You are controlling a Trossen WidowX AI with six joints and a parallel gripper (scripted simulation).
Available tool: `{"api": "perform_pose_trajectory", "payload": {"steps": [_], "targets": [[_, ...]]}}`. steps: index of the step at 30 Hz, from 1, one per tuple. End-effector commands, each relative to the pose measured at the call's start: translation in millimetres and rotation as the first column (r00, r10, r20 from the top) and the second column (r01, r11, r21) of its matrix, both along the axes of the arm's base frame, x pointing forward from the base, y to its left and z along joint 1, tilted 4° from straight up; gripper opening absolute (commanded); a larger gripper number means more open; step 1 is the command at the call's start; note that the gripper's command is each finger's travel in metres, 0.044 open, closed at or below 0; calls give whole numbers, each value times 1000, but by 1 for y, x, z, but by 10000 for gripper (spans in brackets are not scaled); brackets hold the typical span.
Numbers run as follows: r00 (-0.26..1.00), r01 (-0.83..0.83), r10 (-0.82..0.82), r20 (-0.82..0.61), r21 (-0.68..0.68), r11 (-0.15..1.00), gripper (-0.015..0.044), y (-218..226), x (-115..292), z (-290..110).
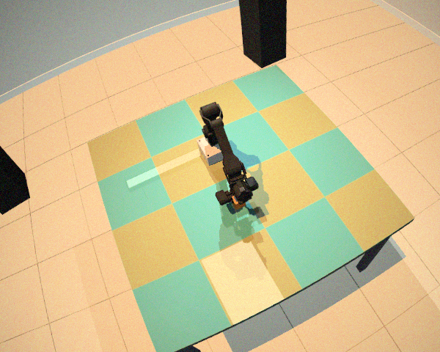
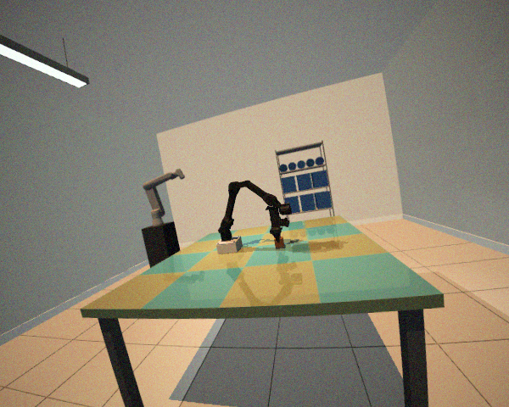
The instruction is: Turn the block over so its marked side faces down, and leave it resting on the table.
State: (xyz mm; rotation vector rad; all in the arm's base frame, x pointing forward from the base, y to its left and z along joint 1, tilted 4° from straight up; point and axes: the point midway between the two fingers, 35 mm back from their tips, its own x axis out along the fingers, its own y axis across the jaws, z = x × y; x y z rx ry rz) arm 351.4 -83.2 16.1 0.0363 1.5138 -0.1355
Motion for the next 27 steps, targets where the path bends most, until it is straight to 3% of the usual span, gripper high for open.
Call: {"api": "perform_pose_trajectory", "payload": {"steps": [1, 3, 7, 15, 27], "targets": [[1000, -4, 4, 0, 2, 1000, 117, 0, 0, -1], [1000, -4, 4, 0, 2, 1000, 103, 0, 0, -1], [1000, -4, 4, 0, 2, 1000, 0, 1, -1, 18], [1000, -4, 4, 10, 1, 1000, 0, 2, -1, 29], [981, -9, 12, 194, -14, 1000, 0, 1, 1, 22]]}}
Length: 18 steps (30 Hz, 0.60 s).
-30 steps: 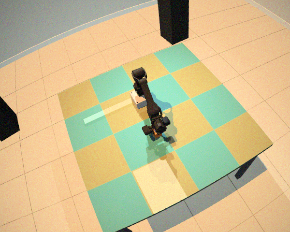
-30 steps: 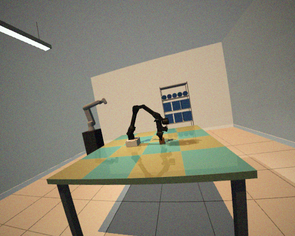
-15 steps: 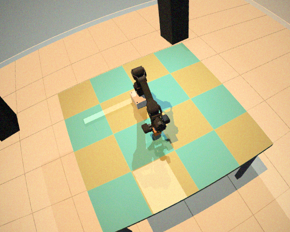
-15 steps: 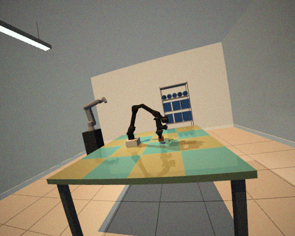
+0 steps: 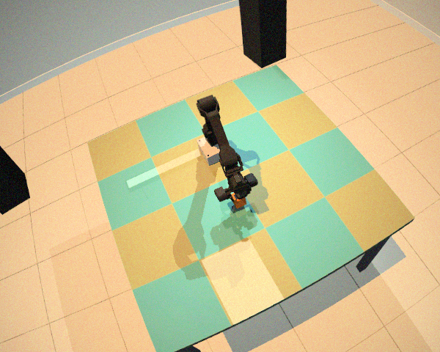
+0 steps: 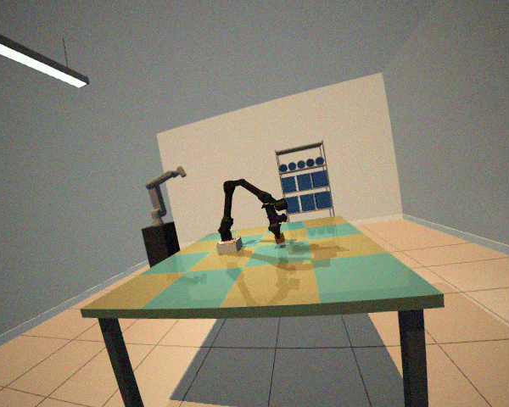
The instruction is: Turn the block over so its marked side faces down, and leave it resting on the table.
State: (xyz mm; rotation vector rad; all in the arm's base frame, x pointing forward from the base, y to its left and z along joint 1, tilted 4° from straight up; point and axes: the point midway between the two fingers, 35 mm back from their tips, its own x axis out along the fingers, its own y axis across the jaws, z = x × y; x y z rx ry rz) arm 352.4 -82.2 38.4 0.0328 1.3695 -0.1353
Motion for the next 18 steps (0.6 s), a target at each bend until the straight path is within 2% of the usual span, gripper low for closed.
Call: {"api": "perform_pose_trajectory", "payload": {"steps": [1, 18], "targets": [[998, -7, 7, 67, -4, 1000, 0, 0, 0, -1], [945, -19, 32, 325, -42, 999, 0, 1, -5, -1]]}}
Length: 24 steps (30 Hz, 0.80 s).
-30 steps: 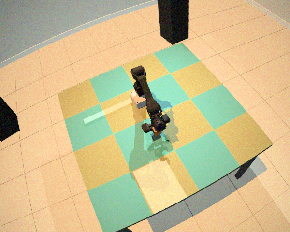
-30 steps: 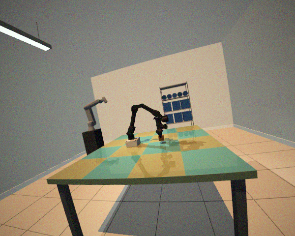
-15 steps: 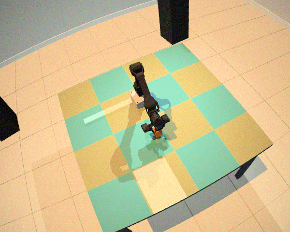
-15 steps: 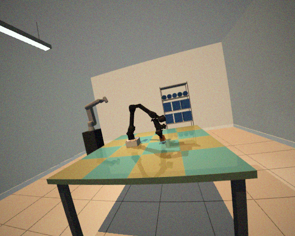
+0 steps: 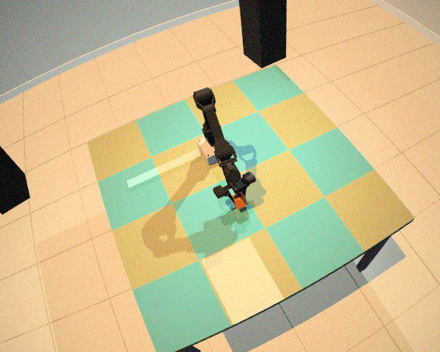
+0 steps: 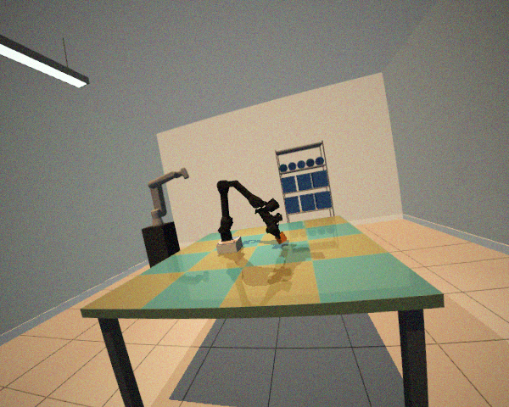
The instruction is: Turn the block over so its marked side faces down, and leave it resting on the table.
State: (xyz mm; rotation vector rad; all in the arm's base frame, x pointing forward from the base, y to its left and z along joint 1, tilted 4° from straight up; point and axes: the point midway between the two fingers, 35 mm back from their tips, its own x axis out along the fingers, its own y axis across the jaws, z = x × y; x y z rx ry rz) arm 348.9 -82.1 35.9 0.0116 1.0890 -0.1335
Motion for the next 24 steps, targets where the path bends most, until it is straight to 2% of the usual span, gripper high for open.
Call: {"api": "perform_pose_trajectory", "payload": {"steps": [1, 8, 24], "targets": [[998, -9, 10, 68, -9, 1000, 0, 1, -3, 2], [995, -11, 12, 101, -14, 1000, 0, 1, -2, 1], [946, -13, 24, 323, -35, 999, 0, -4, 11, -28]]}}
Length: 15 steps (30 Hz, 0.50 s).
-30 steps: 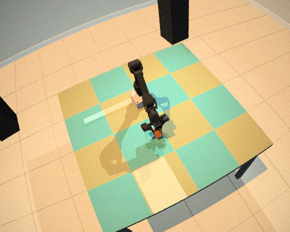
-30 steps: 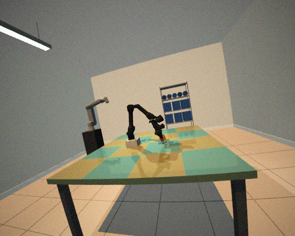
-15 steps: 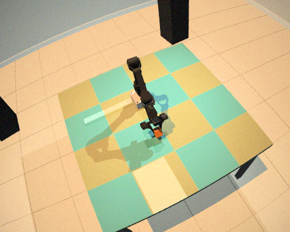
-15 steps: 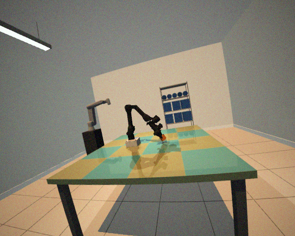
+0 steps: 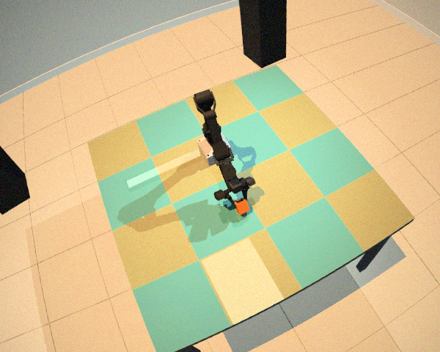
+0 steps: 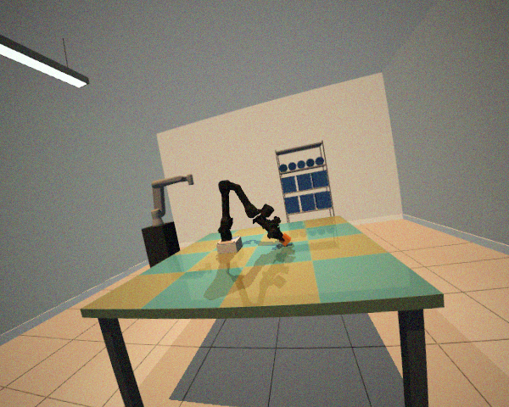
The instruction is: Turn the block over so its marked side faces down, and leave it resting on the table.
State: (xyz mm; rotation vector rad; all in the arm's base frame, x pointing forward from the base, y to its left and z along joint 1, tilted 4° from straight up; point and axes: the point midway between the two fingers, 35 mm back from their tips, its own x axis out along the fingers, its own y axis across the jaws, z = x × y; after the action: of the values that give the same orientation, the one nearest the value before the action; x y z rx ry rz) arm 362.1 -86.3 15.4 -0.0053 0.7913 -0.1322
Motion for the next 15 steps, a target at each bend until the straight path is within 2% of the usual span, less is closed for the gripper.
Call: {"api": "perform_pose_trajectory", "payload": {"steps": [1, 15], "targets": [[999, -6, 6, 48, -2, 1000, 0, 0, -2, -8], [970, -17, 24, 243, -31, 999, 0, 2, -12, -12]]}}
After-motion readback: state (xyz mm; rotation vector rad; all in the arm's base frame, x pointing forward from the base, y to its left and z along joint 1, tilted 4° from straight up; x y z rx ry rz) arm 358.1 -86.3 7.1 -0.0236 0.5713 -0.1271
